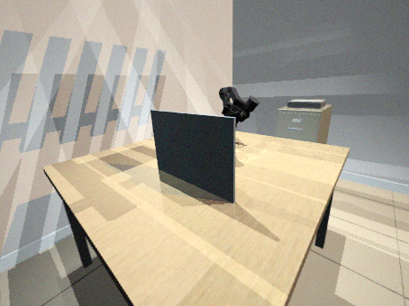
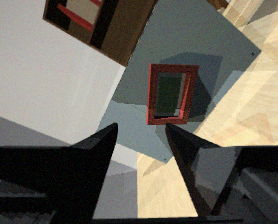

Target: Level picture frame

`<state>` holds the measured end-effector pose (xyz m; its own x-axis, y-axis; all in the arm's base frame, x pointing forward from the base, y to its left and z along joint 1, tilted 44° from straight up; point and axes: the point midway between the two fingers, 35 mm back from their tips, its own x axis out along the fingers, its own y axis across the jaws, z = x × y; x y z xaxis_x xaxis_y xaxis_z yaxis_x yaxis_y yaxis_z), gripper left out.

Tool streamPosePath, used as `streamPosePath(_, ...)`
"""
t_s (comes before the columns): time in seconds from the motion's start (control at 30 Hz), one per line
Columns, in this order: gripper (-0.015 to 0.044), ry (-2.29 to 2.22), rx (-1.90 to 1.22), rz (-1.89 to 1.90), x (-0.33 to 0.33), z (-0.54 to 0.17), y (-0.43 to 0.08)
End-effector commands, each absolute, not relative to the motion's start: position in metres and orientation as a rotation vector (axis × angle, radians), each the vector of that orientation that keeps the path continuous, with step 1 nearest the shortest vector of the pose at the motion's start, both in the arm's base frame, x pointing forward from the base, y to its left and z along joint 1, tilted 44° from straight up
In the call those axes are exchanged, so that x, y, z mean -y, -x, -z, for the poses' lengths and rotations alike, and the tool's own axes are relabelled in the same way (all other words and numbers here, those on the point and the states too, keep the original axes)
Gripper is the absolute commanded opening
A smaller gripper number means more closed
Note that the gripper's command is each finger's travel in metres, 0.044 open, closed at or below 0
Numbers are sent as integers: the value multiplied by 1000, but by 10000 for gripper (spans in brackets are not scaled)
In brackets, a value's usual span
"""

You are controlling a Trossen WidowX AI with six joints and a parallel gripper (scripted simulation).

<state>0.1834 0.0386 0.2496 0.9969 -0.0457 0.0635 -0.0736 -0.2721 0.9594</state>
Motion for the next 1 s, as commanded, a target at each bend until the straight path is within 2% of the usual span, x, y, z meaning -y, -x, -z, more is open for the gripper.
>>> streamPosePath(0.0,260,-1853,91,-25,-38,-250,-183)
streamPosePath(0.97,260,-1847,88,-28,-42,-249,-187)
